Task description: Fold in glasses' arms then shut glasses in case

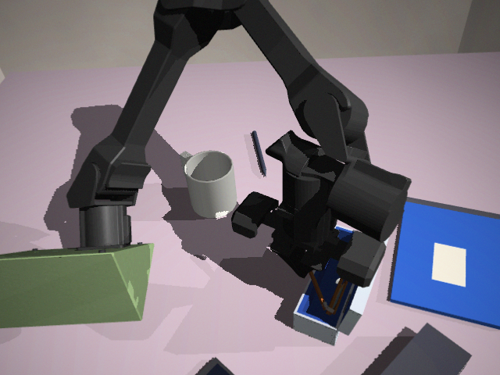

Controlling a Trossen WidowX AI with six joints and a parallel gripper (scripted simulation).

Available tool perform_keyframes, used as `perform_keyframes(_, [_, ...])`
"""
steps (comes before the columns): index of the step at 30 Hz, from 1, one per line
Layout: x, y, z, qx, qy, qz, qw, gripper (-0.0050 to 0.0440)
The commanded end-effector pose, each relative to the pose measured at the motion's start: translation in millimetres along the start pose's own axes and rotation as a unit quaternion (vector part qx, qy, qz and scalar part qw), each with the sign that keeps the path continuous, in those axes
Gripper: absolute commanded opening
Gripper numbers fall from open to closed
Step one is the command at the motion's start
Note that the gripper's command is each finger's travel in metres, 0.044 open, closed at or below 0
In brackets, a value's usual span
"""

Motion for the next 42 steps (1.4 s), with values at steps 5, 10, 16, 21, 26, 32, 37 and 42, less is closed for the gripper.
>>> perform_keyframes(5, [-5.1, -4.0, 1.0, -0.002, 0.003, 0.002, 1.000, 0.0000])
perform_keyframes(10, [-6.6, -5.6, 1.1, -0.002, 0.003, 0.002, 1.000, 0.0000])
perform_keyframes(16, [-8.1, -7.0, 1.1, -0.002, 0.003, 0.002, 1.000, 0.0000])
perform_keyframes(21, [-10.1, -8.5, 1.1, -0.002, 0.003, 0.002, 1.000, 0.0000])
perform_keyframes(26, [-11.8, -9.7, 1.1, -0.002, 0.003, 0.002, 1.000, 0.0000])
perform_keyframes(32, [-13.2, -10.6, 1.1, -0.002, 0.003, 0.002, 1.000, 0.0000])
perform_keyframes(37, [-15.4, -11.9, 1.1, -0.002, 0.003, 0.002, 1.000, 0.0000])
perform_keyframes(42, [-17.3, -12.9, 1.2, -0.002, 0.003, 0.002, 1.000, 0.0000])
Point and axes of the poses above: the point midway between the two fingers, 35 mm back from their tips, its own z axis back along the fingers, its own x axis across the jaws, y = z × x, the point moved 10 cm from there along z, back along the fingers, and after that the axes turned 7 degrees about z, right-handed, at the moved point
